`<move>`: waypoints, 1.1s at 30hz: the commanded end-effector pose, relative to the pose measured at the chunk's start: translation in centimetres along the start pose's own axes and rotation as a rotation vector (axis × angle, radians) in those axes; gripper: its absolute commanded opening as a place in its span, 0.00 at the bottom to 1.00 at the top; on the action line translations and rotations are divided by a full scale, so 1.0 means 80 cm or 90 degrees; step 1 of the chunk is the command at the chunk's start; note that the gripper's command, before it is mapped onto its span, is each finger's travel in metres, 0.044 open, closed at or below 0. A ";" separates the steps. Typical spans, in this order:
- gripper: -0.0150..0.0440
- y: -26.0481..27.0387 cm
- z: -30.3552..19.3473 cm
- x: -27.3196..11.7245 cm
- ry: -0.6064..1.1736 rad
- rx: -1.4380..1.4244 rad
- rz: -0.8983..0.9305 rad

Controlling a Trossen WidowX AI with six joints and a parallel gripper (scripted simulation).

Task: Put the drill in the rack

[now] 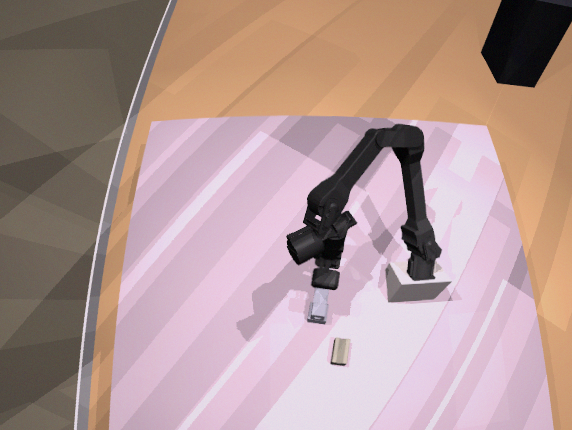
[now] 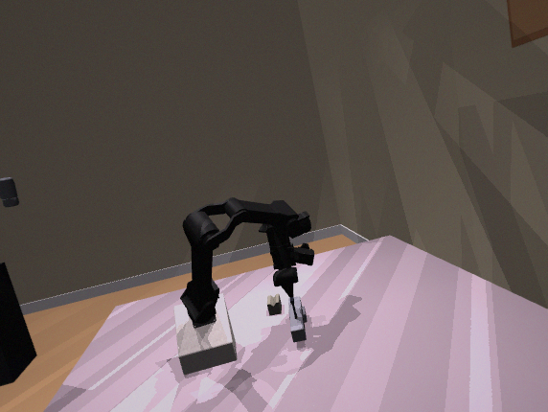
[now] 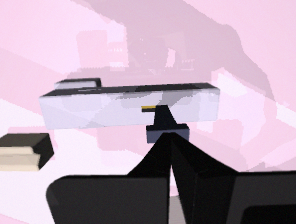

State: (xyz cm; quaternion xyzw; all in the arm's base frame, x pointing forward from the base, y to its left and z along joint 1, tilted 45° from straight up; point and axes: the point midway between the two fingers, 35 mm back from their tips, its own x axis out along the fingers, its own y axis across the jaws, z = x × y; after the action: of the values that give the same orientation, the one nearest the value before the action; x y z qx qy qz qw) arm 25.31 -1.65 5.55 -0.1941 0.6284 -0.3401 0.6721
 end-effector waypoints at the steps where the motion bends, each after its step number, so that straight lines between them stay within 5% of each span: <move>1: 0.25 -0.001 -0.002 0.008 0.001 -0.001 -0.002; 33: 0.25 0.001 -0.003 0.022 0.001 -0.001 -0.002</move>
State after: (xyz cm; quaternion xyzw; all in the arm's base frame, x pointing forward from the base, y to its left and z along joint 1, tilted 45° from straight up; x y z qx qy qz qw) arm 25.47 -2.16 5.04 -0.1986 0.6215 -0.3355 0.6795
